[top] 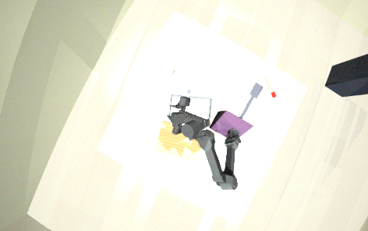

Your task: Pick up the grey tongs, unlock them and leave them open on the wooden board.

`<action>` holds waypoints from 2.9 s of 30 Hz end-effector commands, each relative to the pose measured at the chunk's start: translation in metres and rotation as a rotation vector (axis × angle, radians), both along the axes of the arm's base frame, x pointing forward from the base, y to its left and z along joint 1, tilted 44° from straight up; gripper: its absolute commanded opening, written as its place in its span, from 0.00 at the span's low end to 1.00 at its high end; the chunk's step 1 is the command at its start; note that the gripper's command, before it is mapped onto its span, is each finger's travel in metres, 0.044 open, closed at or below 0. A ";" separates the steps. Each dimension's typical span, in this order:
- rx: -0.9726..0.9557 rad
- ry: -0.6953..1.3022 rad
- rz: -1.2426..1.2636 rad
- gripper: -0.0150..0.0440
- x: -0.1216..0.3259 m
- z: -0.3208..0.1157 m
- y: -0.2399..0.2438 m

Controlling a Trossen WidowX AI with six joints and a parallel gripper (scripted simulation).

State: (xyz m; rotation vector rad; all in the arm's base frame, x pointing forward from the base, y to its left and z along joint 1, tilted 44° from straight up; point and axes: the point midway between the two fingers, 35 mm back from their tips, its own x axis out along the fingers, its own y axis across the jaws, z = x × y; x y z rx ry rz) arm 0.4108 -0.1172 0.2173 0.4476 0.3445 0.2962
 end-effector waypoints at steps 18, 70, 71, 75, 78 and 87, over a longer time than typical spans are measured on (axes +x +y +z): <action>1.325 1.194 -0.468 0.69 -0.052 -0.217 0.058; 1.321 1.196 -0.468 0.69 -0.015 -0.250 0.090; 1.322 1.196 -0.468 0.69 -0.014 -0.251 0.091; 1.323 1.195 -0.467 0.69 -0.011 -0.254 0.096; 1.324 1.195 -0.466 0.69 -0.009 -0.256 0.100; 1.328 1.194 -0.463 0.69 -0.004 -0.262 0.108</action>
